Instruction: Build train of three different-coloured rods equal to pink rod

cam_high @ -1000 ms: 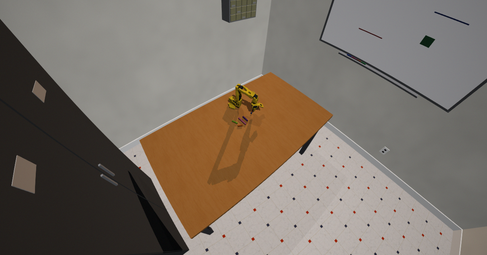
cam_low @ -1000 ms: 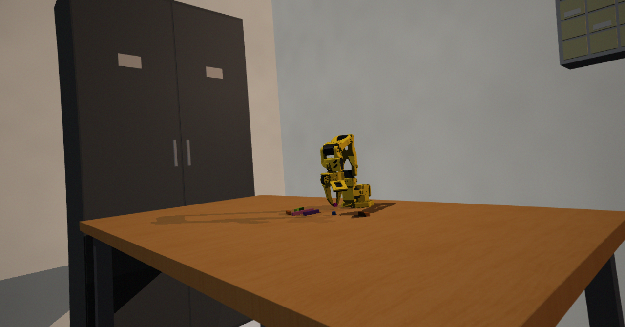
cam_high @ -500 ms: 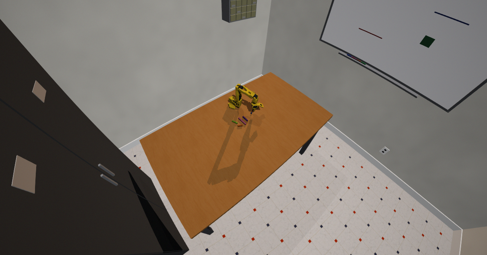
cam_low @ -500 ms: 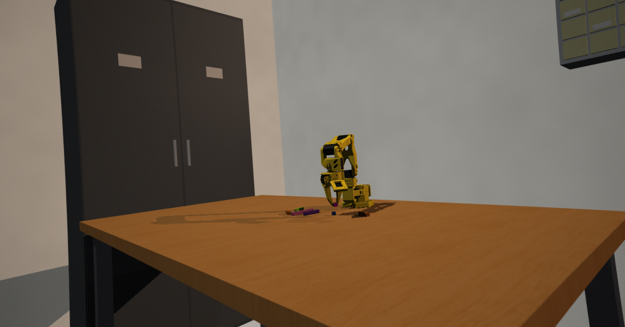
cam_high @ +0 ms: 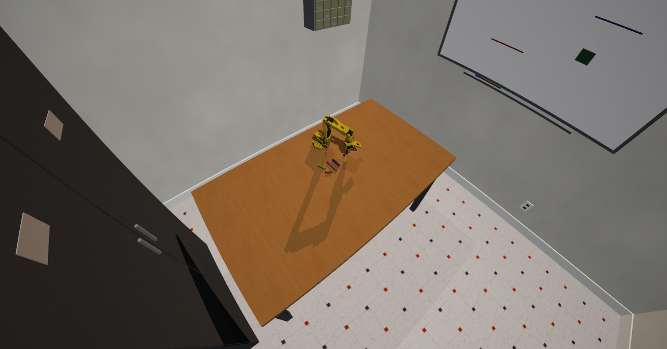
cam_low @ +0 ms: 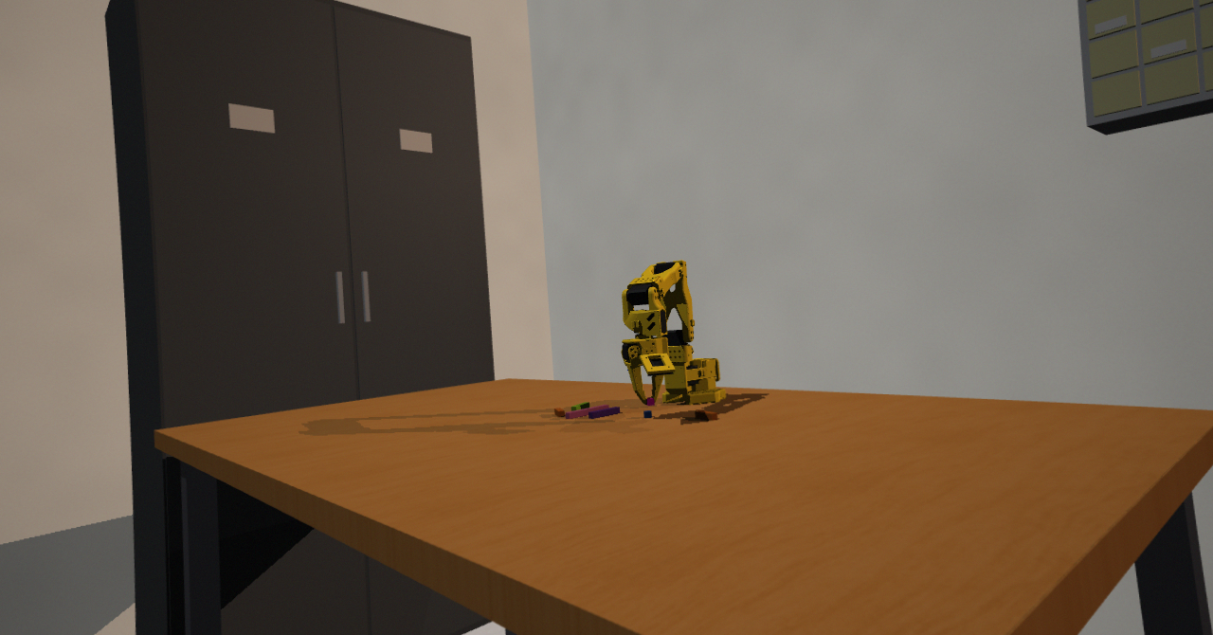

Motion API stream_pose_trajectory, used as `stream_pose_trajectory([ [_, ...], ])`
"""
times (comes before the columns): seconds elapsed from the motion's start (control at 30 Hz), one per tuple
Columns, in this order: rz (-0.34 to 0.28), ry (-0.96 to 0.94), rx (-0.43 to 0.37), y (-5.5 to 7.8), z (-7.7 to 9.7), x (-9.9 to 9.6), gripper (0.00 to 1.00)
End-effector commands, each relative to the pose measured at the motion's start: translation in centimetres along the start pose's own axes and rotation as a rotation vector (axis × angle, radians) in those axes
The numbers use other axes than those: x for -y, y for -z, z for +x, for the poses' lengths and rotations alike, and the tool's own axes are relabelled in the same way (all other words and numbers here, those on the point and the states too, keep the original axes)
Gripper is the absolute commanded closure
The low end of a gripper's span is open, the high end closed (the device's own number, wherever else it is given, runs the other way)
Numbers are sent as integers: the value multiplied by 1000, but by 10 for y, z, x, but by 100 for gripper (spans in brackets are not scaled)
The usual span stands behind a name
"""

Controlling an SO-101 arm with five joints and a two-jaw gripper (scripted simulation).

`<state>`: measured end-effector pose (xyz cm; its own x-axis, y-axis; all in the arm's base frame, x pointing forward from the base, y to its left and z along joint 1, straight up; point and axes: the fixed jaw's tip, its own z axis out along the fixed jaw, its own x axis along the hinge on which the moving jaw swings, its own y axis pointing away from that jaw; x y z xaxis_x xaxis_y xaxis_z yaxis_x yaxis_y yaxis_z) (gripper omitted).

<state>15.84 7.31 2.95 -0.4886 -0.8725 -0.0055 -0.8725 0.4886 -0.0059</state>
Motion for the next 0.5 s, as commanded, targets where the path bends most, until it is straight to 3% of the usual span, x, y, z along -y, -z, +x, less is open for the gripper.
stream_pose_trajectory([
  [0.0,57,12,75,8,-11,7,100],
  [0.47,57,12,75,1,-11,7,100],
])
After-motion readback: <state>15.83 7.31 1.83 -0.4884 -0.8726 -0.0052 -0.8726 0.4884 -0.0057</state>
